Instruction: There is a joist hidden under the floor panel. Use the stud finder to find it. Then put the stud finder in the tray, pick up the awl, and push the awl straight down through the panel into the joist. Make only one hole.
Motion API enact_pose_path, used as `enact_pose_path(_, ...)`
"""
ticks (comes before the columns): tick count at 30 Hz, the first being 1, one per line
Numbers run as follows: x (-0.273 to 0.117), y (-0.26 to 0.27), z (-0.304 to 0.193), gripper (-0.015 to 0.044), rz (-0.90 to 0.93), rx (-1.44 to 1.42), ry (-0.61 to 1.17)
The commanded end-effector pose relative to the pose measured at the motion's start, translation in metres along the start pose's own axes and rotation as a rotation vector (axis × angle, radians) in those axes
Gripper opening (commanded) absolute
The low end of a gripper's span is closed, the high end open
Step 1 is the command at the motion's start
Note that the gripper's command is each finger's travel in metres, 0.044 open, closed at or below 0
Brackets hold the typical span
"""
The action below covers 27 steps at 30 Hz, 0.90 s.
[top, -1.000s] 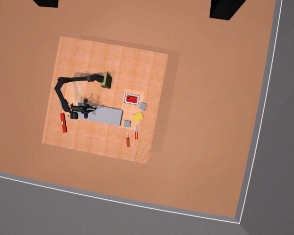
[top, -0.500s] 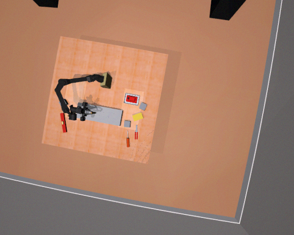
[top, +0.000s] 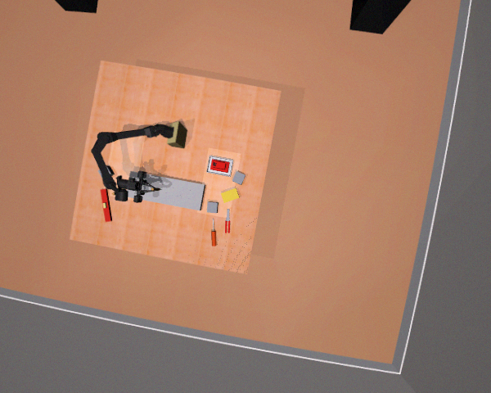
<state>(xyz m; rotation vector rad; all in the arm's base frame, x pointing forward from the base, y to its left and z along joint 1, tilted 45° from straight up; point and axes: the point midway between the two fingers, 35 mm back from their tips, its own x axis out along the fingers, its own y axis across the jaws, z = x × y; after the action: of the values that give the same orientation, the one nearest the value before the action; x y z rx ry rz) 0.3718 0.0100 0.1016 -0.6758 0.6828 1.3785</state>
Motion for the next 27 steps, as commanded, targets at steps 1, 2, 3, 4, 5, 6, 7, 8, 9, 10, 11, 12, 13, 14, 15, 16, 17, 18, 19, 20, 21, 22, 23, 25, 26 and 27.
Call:
enact_pose_path(1,0.000,-0.002,-0.002,0.0000,-0.007,-0.008,-0.007)
enact_pose_path(2,0.000,-0.002,-0.004,0.0000,-0.007,-0.008,-0.007)
enact_pose_path(3,0.000,-0.002,-0.005,0.0000,-0.007,-0.008,-0.007)
enact_pose_path(4,0.000,-0.002,-0.006,0.0000,-0.007,-0.008,-0.007)
enact_pose_path(5,0.000,-0.002,-0.008,0.0000,-0.007,-0.008,-0.007)
enact_pose_path(6,0.000,-0.002,-0.009,0.0000,-0.007,-0.008,-0.007)
enact_pose_path(7,0.000,-0.002,-0.010,0.0000,-0.007,-0.008,-0.007)
enact_pose_path(8,0.000,-0.002,-0.012,0.0000,-0.007,-0.008,-0.007)
enact_pose_path(9,0.001,-0.002,-0.013,0.0000,-0.007,-0.008,-0.007)
enact_pose_path(10,0.001,-0.002,-0.014,0.0000,-0.006,-0.008,-0.007)
enact_pose_path(11,0.001,-0.002,-0.016,0.0000,-0.006,-0.008,-0.006)
enact_pose_path(12,0.001,-0.002,-0.017,0.0000,-0.006,-0.008,-0.006)
enact_pose_path(13,0.001,-0.002,-0.018,0.0000,-0.006,-0.008,-0.006)
enact_pose_path(14,0.001,-0.002,-0.020,0.0000,-0.006,-0.008,-0.006)
enact_pose_path(15,0.001,-0.002,-0.021,0.0000,-0.006,-0.008,-0.006)
enact_pose_path(16,0.001,-0.002,-0.022,0.0000,-0.006,-0.008,-0.006)
enact_pose_path(17,0.001,-0.002,-0.024,0.0000,-0.006,-0.008,-0.006)
enact_pose_path(18,0.002,-0.002,-0.025,0.0000,-0.006,-0.008,-0.006)
enact_pose_path(19,0.002,-0.002,-0.026,0.0000,-0.006,-0.008,-0.006)
enact_pose_path(20,0.002,-0.002,-0.028,0.0000,-0.006,-0.008,-0.006)
enact_pose_path(21,0.002,-0.002,-0.029,0.0000,-0.006,-0.008,-0.006)
enact_pose_path(22,0.002,-0.002,-0.030,0.0000,-0.006,-0.008,-0.006)
enact_pose_path(23,0.002,-0.002,-0.032,0.0000,-0.006,-0.008,-0.006)
enact_pose_path(25,0.002,-0.002,-0.034,0.0000,-0.006,-0.008,-0.006)
enact_pose_path(26,0.002,-0.002,-0.035,0.0000,-0.006,-0.008,-0.006)
enact_pose_path(27,0.003,-0.002,-0.035,0.0000,-0.006,-0.008,-0.006)
